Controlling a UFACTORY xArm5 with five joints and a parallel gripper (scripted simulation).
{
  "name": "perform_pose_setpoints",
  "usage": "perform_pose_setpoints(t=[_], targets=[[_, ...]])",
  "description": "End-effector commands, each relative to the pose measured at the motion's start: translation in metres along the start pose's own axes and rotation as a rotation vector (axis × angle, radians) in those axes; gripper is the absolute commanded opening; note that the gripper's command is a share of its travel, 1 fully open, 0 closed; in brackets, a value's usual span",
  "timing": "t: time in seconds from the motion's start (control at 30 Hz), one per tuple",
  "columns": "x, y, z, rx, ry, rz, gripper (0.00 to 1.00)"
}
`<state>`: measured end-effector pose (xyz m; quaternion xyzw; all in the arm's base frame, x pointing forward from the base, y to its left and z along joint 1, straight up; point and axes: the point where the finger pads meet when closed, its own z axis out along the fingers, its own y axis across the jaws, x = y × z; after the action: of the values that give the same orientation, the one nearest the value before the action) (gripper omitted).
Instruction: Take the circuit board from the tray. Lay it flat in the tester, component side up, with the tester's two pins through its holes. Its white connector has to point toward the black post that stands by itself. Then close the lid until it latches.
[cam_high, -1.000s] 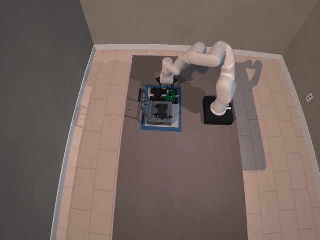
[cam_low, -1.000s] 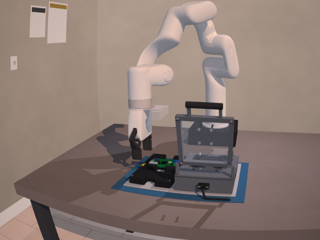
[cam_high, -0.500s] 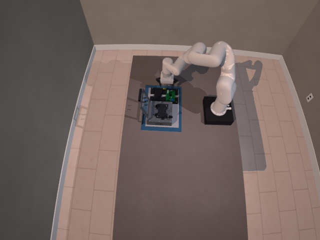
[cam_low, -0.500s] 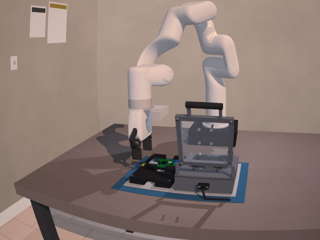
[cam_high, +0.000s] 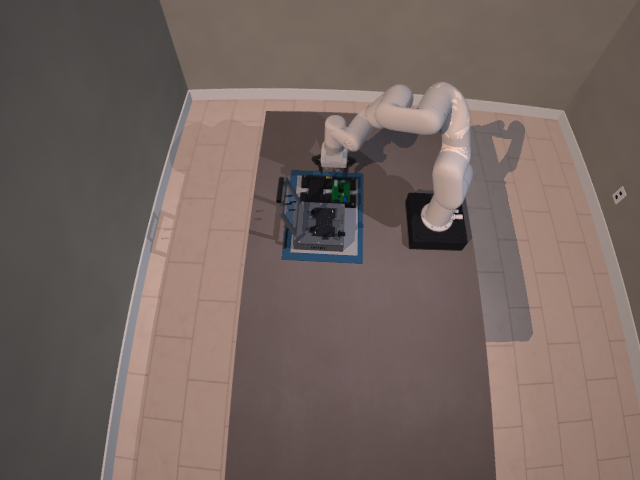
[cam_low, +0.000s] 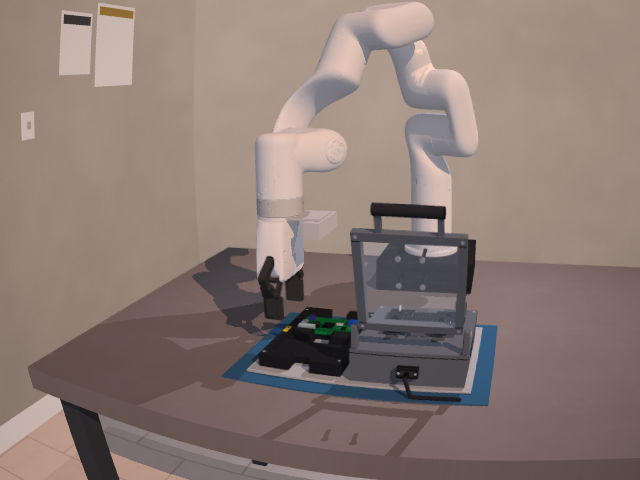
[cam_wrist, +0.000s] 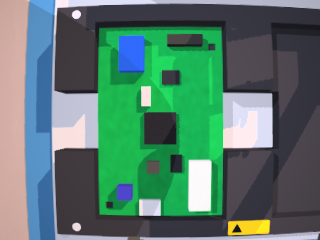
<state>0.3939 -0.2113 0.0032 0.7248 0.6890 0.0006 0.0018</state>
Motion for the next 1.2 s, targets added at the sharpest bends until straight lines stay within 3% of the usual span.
perform_pose_setpoints(t=[0.0, 0.67, 1.17], targets=[[-0.001, 0.001, -0.001, -0.003, -0.002, 0.0, 1.0], [0.001, 0.0, -0.001, -0.003, -0.002, 0.0, 1.0], [0.026, -0.012, -0.001, -0.004, -0.001, 0.0, 1.0]])
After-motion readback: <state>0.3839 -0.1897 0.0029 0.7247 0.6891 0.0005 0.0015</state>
